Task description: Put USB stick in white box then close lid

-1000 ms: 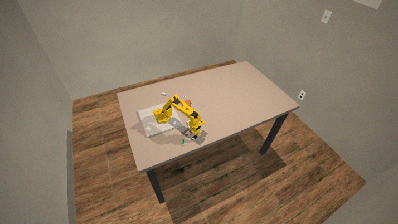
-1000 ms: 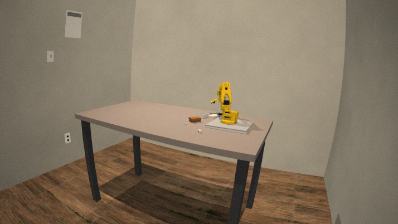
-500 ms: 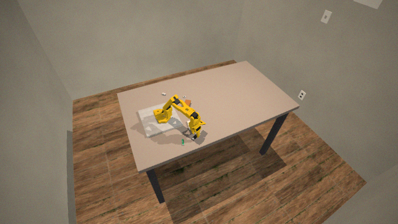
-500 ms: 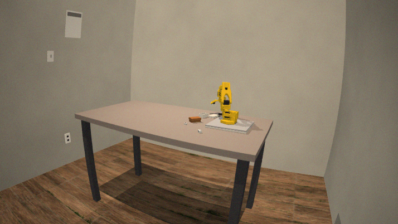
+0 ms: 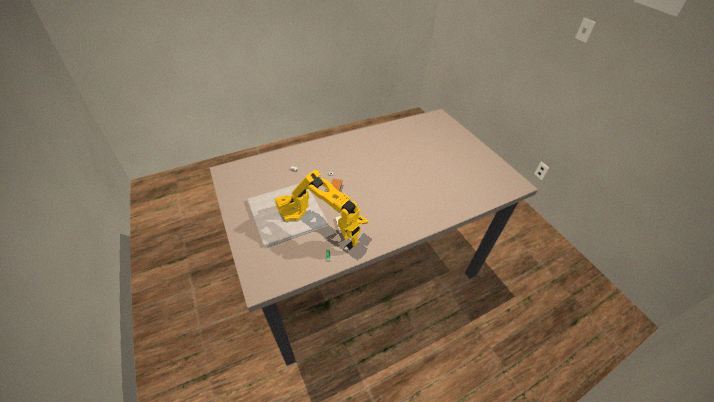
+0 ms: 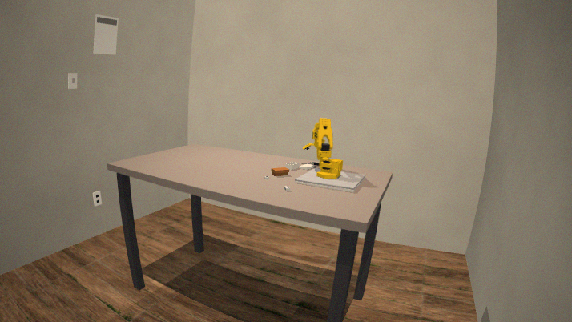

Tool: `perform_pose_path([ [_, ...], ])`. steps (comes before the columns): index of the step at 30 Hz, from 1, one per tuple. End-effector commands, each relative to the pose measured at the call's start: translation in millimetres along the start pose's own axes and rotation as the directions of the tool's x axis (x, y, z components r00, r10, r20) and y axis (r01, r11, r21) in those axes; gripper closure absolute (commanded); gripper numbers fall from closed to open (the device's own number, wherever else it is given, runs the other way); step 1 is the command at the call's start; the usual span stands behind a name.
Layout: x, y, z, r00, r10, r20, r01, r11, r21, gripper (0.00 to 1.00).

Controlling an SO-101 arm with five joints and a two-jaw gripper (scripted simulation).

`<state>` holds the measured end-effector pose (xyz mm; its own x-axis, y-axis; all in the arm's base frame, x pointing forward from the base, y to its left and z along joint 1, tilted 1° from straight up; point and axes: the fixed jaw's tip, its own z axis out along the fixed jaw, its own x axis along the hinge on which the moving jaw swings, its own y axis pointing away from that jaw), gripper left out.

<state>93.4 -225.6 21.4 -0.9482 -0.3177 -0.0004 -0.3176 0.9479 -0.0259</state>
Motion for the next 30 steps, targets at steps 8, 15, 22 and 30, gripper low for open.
perform_pose_path([
  [8, 1.3, 3.1, -5.8, 1.0, 0.014, 0.0, -0.014, 1.0, -0.012, 0.8],
  [15, 1.3, 3.4, -7.0, 1.0, 0.014, 0.0, -0.014, 1.0, -0.012, 0.8],
  [22, 1.3, 3.4, -6.8, 1.0, 0.014, 0.0, -0.014, 1.0, -0.012, 0.8],
  [30, 1.3, 3.3, -4.9, 1.0, 0.014, 0.0, -0.014, 1.0, -0.012, 0.8],
])
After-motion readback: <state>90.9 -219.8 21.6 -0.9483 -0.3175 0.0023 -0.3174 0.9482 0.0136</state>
